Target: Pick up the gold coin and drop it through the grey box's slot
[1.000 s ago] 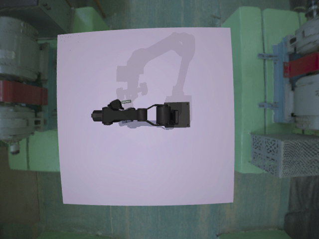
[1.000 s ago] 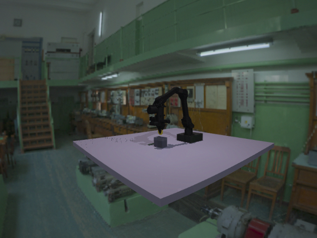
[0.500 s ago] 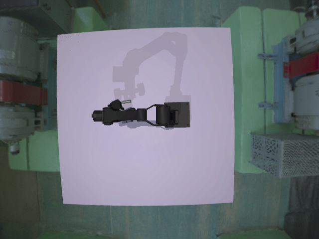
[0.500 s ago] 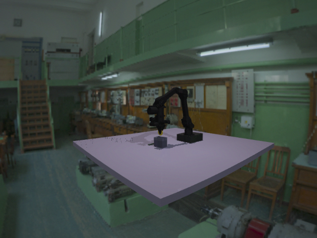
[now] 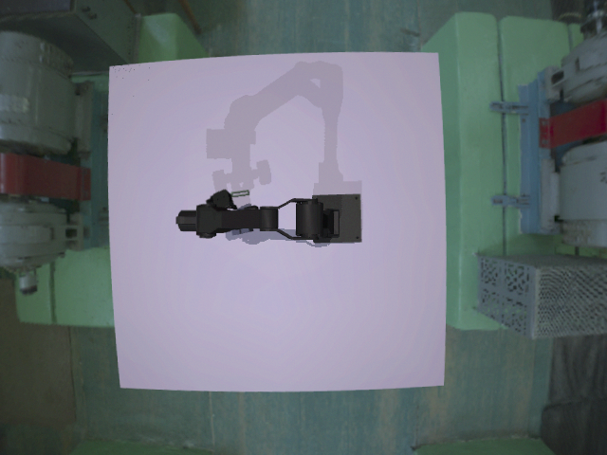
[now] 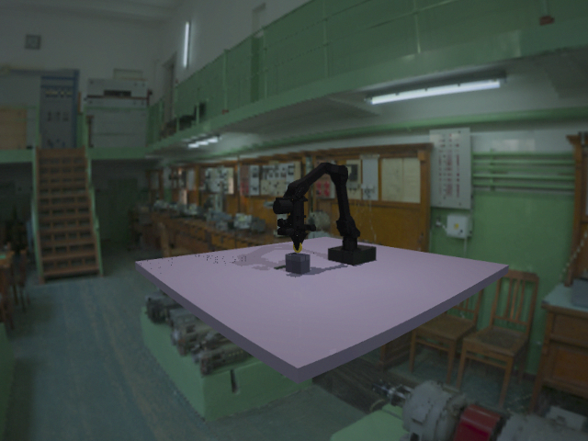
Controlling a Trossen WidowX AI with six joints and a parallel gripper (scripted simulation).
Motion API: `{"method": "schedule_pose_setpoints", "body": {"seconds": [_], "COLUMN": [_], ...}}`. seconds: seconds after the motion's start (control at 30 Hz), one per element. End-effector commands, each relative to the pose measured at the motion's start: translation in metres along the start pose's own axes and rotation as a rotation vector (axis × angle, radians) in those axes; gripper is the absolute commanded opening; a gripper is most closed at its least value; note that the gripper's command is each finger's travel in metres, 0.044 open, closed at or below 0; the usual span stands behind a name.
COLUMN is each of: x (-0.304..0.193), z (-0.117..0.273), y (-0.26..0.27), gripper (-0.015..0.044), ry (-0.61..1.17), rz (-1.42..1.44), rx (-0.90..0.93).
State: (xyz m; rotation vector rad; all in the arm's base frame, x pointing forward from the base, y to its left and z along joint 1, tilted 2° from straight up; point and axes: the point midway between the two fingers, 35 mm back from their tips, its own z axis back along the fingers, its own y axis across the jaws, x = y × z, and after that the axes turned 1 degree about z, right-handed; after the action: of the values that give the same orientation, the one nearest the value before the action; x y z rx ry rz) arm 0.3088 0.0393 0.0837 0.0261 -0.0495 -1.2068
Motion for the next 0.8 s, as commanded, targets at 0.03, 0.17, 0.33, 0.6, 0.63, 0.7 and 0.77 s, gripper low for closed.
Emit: {"method": "schedule_pose_setpoints", "body": {"seconds": [0.03,0.17,0.33,0.6,0.63,0.7,0.77], "x": [0.0001,0.0001,0.0000,0.0001,0.0001,0.0001,0.0001], "z": [-0.0033,-0.0053,-0.0077,-0.0055,-0.0055,-0.0055,-0.0055], "y": [0.0000,0.0001,-0.0001,0.0003,0.0003,0.0003,0.0003], "gripper": [0.0000,0.0000,0.0000,0.0161,0.0161,0.0161,0.0161], "ry": [0.000,0.000,0.000,0.000,0.000,0.000,0.000], "rz": [-0.004,-0.003,-0.002,0.000,0.000,0.000,0.000], "rx": [-0.001,-0.001,-0.001,0.000,0.000,0.000,0.000]}}
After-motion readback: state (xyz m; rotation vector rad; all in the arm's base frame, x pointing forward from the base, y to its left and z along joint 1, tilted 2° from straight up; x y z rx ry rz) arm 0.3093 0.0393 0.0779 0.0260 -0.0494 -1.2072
